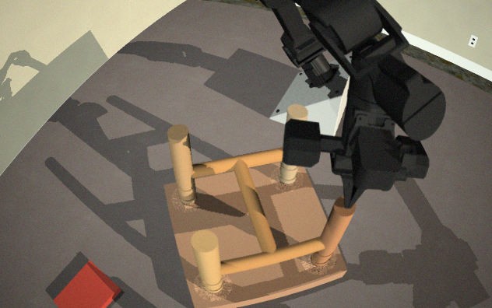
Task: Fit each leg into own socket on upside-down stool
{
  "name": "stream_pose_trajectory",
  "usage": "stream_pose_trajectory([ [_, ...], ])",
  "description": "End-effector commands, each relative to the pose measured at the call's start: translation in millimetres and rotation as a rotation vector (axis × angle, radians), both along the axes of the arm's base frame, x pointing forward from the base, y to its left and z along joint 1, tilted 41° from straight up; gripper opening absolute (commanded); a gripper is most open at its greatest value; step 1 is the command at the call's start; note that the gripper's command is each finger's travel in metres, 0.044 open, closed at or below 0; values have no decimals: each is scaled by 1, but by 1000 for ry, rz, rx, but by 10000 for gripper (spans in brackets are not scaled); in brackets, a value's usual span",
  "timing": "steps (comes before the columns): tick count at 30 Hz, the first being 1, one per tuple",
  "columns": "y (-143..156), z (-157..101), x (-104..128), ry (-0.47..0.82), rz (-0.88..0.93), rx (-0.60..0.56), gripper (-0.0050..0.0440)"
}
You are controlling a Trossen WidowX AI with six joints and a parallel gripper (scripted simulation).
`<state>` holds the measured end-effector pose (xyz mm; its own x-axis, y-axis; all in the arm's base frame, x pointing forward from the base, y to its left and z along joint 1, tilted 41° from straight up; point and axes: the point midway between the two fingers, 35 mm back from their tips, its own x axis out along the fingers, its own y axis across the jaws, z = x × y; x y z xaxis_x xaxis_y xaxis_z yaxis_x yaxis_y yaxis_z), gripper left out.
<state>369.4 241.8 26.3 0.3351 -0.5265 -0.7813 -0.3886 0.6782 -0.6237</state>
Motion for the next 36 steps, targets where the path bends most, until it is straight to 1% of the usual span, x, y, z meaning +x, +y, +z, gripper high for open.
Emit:
stream_pose_trajectory([
  [1, -13, -10, 2, 16, -16, -17, 0],
  [14, -20, -18, 3, 16, -16, -17, 0],
  [36, -20, -19, 3, 16, -16, -17, 0],
])
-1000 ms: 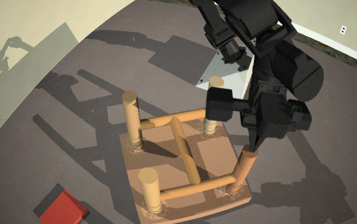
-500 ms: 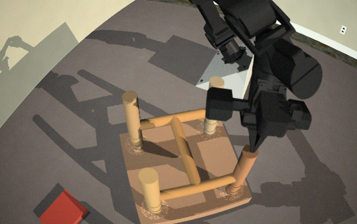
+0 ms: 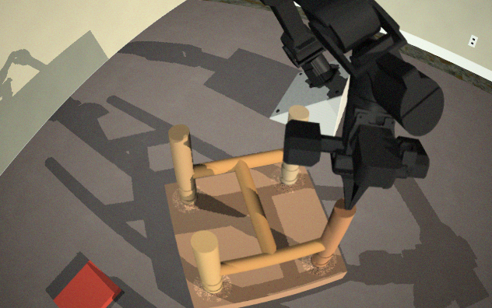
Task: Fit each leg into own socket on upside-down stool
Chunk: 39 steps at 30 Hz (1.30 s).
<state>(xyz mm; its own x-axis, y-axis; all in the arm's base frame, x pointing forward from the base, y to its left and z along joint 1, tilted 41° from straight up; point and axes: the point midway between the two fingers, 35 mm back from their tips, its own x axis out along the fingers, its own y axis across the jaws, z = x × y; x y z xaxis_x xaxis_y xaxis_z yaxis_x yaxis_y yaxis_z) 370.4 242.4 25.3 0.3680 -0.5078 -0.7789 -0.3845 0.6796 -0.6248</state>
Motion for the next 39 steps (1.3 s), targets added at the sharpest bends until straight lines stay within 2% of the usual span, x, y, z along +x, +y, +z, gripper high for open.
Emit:
stream_pose_trajectory([
  [1, -21, -18, 2, 45, -36, -32, 0],
  [39, -16, -13, 2, 37, -30, -27, 0],
])
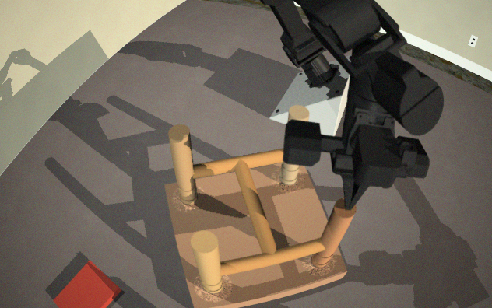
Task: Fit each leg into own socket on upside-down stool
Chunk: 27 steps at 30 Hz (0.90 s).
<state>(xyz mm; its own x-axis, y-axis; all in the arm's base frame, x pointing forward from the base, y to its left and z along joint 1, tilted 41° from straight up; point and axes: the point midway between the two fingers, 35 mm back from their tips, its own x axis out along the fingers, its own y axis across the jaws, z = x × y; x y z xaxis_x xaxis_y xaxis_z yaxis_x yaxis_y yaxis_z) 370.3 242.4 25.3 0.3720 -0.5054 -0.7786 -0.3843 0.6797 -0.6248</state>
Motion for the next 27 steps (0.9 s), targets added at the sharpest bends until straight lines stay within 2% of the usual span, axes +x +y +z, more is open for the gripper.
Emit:
stream_pose_trajectory([
  [1, -14, -12, 2, 39, -32, -28, 0],
  [27, 14, 16, -1, 7, -6, -5, 0],
])
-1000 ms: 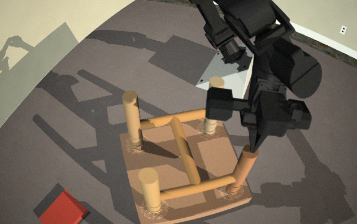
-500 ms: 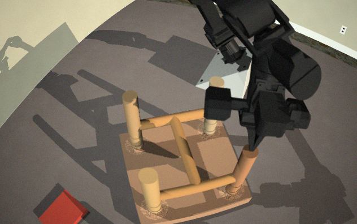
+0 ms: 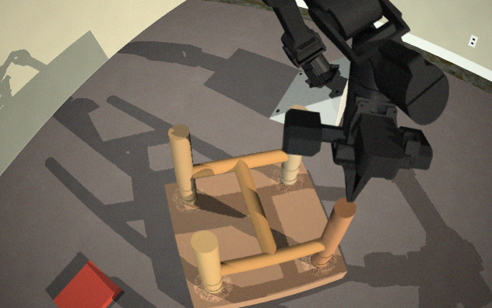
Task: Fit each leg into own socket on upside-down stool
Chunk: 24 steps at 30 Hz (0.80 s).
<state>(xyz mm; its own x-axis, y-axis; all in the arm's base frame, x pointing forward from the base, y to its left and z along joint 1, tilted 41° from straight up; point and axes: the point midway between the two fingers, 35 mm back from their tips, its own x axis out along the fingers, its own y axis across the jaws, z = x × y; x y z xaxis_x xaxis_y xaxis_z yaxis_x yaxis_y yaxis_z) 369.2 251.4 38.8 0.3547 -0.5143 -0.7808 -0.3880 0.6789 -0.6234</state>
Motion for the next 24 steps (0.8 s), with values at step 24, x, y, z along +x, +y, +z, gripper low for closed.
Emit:
stream_pose_trajectory([
  [24, -118, 136, 13, -260, -354, 34, 0],
])
